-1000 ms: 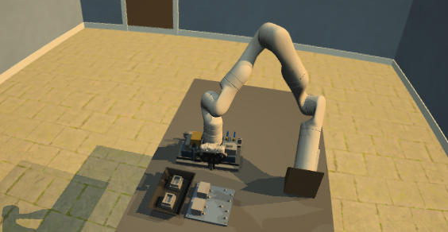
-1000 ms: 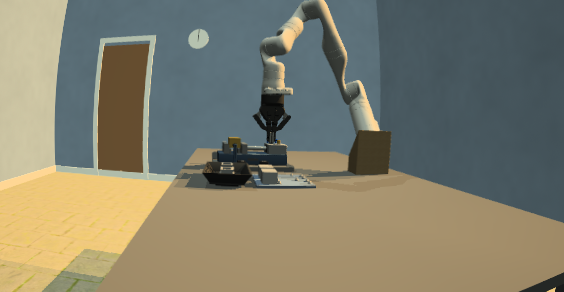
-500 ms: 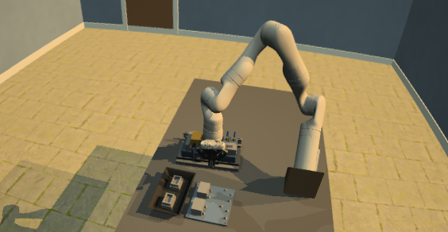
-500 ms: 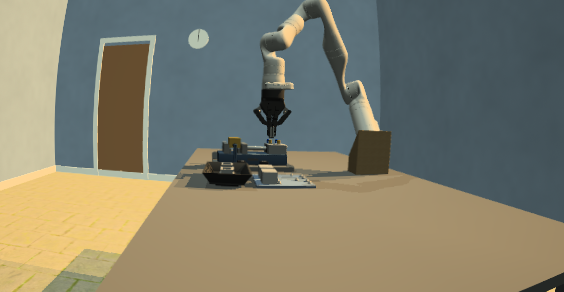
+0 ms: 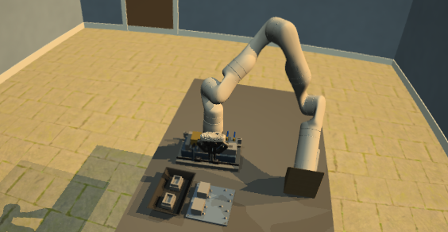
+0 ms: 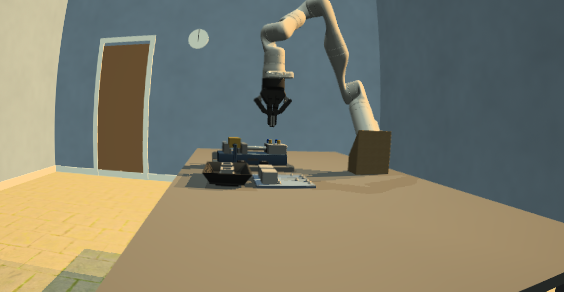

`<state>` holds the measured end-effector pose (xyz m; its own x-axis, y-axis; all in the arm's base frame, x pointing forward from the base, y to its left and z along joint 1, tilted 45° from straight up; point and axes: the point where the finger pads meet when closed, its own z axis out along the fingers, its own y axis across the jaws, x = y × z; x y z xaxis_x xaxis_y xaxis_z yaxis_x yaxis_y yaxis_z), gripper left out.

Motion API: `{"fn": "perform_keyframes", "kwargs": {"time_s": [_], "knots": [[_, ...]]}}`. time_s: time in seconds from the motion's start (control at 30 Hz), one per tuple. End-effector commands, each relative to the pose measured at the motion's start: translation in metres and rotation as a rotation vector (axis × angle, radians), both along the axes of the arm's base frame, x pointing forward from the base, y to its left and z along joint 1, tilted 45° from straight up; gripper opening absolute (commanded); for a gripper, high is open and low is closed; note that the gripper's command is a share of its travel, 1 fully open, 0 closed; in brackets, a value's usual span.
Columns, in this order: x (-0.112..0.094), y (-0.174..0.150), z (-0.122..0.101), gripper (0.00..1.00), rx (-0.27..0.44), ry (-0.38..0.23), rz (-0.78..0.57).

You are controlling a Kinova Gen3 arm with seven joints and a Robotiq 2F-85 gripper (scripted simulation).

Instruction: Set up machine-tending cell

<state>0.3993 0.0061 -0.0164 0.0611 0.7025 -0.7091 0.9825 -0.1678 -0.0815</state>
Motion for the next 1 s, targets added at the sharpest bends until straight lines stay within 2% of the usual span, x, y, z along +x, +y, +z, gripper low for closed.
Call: {"fn": "perform_keyframes", "kwargs": {"time_s": [0.0, 0.63, 0.77, 0.97], "knots": [[0.003, 0.005, 0.003, 0.0, 0.006, -0.007, 0.006], [0.009, 0.012, 0.009, 0.0, 0.006, -0.007, 0.006], [0.029, 0.011, 0.007, 0.0, 0.007, -0.007, 0.007], [0.089, 0.002, 0.005, 0.0, 0.007, -0.008, 0.009]]}}
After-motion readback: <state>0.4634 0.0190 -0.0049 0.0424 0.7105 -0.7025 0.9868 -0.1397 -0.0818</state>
